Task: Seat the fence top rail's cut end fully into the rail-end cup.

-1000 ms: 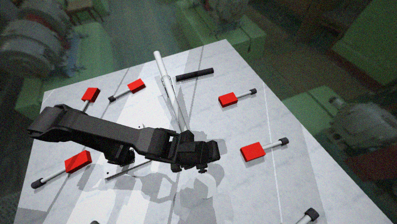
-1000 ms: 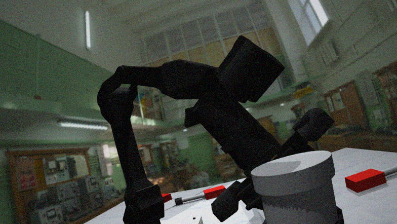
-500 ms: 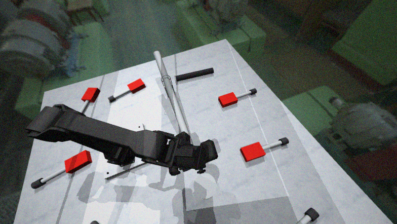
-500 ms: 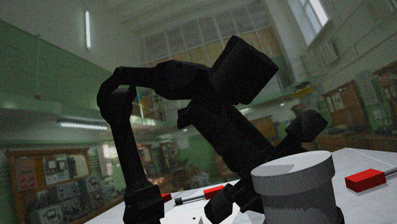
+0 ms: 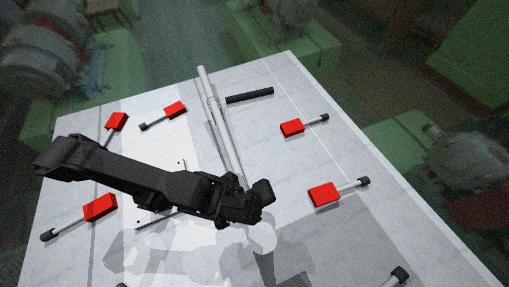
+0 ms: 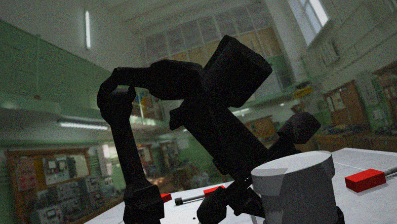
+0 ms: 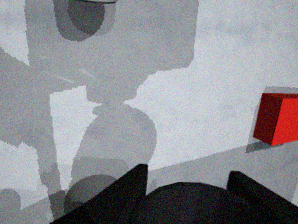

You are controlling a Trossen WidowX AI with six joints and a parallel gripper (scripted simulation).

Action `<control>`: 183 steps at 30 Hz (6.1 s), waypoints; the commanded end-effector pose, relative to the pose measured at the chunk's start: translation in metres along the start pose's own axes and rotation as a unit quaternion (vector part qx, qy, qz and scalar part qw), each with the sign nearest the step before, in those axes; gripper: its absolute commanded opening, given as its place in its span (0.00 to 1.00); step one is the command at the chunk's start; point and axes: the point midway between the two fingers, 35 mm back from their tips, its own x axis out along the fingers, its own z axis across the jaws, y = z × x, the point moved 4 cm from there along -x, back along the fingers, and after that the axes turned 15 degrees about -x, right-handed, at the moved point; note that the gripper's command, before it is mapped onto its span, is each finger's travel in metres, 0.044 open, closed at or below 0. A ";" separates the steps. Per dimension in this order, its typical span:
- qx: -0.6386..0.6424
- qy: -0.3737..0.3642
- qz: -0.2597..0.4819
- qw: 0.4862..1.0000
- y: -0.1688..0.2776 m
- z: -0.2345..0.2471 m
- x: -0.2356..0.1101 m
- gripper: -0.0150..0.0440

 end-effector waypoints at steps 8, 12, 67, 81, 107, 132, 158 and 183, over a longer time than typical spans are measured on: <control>-0.022 0.003 -0.011 1.000 0.000 0.005 -0.002 0.25; -0.013 0.002 -0.006 1.000 0.000 0.003 -0.001 0.25; 0.119 -0.005 -0.012 0.993 -0.051 -0.040 -0.044 1.00; 0.563 -0.009 -0.008 0.826 -0.117 -0.078 -0.100 1.00; 0.703 -0.005 -0.009 0.711 -0.139 -0.084 -0.125 1.00; 0.967 -0.096 0.217 0.094 -0.201 -0.087 -0.036 1.00; 0.967 -0.078 0.244 0.009 -0.207 -0.085 -0.028 1.00; 0.967 -0.078 0.244 0.009 -0.215 -0.060 0.020 1.00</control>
